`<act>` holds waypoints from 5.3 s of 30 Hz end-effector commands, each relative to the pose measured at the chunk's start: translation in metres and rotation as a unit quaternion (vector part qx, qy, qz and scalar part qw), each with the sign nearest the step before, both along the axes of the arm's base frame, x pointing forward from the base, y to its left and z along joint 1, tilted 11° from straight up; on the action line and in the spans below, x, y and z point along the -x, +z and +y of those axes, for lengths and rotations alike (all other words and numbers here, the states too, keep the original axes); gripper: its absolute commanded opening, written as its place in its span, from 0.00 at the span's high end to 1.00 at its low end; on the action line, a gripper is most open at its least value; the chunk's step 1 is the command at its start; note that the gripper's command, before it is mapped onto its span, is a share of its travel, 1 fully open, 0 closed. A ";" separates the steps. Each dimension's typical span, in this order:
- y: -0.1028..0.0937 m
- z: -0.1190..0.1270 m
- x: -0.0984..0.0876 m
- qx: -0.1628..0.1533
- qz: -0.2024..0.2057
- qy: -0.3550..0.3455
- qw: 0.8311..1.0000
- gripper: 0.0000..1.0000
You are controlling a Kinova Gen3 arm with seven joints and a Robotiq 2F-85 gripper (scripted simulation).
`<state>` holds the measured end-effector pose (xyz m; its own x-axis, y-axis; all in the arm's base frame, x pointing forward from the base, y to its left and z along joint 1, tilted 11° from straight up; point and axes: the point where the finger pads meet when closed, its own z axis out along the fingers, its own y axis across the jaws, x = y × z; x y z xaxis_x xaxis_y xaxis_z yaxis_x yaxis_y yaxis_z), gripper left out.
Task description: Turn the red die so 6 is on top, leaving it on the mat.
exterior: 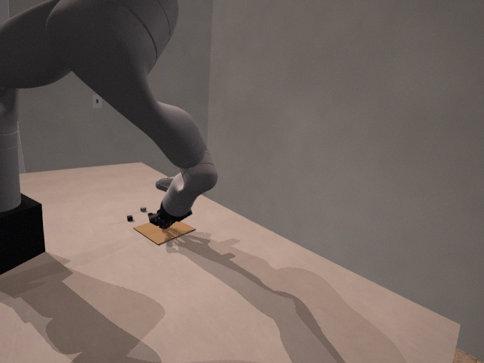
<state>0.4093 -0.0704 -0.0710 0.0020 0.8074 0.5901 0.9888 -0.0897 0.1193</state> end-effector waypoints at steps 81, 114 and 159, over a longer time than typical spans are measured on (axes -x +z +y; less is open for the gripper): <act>0.068 0.011 0.007 0.006 0.001 0.000 1.000 0.49; 0.071 0.016 0.007 0.129 0.011 -0.016 0.991 0.49; 0.072 0.021 0.006 0.256 0.023 -0.031 0.966 0.49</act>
